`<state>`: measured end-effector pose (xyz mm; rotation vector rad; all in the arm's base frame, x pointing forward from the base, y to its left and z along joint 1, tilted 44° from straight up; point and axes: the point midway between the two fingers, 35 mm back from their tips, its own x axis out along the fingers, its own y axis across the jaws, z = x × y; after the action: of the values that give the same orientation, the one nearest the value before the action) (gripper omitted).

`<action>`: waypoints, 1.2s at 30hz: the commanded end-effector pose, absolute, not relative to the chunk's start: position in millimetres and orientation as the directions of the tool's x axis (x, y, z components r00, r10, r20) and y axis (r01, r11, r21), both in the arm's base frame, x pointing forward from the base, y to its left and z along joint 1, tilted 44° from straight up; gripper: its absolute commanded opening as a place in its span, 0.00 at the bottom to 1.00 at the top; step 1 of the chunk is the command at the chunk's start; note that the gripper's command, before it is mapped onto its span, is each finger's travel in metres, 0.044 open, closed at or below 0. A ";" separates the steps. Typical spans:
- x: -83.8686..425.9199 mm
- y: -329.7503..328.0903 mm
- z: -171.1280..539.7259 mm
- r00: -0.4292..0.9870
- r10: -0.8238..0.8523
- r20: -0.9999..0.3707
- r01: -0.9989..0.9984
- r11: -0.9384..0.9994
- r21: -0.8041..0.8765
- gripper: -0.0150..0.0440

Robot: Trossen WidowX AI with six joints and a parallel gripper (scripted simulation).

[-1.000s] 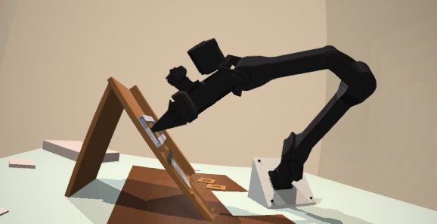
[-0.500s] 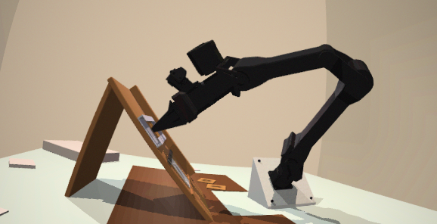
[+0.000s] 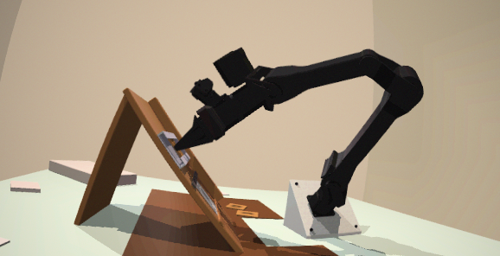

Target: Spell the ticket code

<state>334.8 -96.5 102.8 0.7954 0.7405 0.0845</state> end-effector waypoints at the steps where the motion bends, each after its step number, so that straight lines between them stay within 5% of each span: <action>1: 334.2 -99.5 100.2 0.750 0.337 -0.570 0.194 0.711 0.676 0.25; 36: 328.6 -120.1 81.2 0.750 0.336 -0.570 0.194 0.712 0.675 0.25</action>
<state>328.9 -117.4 82.7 0.7947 0.7422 0.0839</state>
